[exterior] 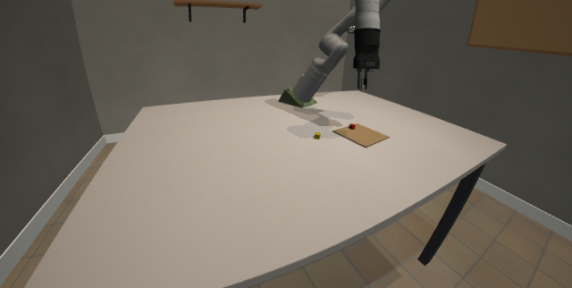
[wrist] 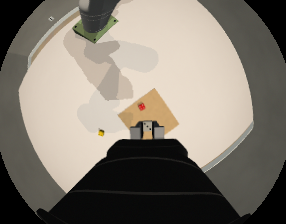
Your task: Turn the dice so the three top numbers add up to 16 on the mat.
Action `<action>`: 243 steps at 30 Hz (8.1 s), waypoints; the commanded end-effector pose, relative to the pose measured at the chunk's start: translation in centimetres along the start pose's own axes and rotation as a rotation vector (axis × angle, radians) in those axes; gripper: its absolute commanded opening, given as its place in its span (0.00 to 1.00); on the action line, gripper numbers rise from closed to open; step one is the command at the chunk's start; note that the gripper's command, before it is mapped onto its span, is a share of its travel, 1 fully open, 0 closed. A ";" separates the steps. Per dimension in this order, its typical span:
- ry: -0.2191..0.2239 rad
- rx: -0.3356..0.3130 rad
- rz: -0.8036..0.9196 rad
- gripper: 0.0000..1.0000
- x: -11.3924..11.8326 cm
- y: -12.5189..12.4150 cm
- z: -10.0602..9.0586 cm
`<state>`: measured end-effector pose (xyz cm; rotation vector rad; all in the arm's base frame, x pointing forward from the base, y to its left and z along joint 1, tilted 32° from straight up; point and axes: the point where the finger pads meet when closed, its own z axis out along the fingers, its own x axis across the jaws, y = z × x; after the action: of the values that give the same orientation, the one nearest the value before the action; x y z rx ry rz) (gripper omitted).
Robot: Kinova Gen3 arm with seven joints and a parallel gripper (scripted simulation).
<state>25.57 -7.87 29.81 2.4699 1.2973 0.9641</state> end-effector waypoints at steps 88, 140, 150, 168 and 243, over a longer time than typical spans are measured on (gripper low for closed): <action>0.076 0.141 -1.838 0.34 13.6 -4.7 5.9; 0.858 -0.411 -1.644 0.34 10.9 -3.3 5.9; 0.983 -0.545 -1.595 0.34 11.9 -4.2 6.3; 1.030 -0.605 -1.572 0.34 12.4 -4.6 6.4; 1.031 -0.611 -1.574 0.34 11.9 -5.3 14.0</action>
<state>35.61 6.49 22.10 0.0024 2.0030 1.5753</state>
